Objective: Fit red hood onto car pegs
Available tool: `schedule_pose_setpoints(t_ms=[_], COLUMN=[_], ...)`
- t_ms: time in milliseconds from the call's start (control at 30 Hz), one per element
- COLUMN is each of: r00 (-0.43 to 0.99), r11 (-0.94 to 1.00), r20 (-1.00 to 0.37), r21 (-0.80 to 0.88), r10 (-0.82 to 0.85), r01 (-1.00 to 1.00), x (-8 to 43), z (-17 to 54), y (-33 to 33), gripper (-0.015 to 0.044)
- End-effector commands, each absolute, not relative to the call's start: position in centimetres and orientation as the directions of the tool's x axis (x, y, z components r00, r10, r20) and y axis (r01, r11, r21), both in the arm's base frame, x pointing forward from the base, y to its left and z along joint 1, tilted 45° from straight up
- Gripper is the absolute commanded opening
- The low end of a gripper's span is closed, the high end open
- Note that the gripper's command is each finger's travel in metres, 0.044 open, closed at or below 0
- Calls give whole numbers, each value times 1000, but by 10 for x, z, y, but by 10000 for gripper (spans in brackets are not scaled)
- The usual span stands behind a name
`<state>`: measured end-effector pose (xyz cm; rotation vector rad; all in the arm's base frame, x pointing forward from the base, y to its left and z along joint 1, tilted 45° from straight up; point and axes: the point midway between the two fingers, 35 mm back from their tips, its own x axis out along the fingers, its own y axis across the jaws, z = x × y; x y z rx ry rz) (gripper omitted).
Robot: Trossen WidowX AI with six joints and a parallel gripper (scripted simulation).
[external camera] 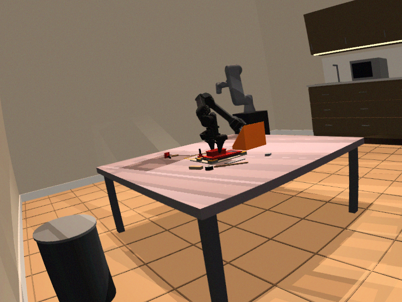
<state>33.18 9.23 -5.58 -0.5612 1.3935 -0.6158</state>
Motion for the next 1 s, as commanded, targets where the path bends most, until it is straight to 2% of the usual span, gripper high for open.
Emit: schedule_pose_setpoints(t_ms=[0, 267, 800, 833, 967], r00=[76, 73, 73, 73, 74], r11=[721, 723, 722, 722, 723], r20=[-717, -719, -719, -719, -719], r21=[-691, -688, -688, -688, -688], r10=[-693, -691, -692, -692, -691], r01=[61, 66, 66, 66, 66], x=[332, 332, 332, 332, 332], z=[-57, -57, -57, -57, -46], y=[91, 91, 91, 91, 103], gripper=[0, 0, 420, 440, 440])
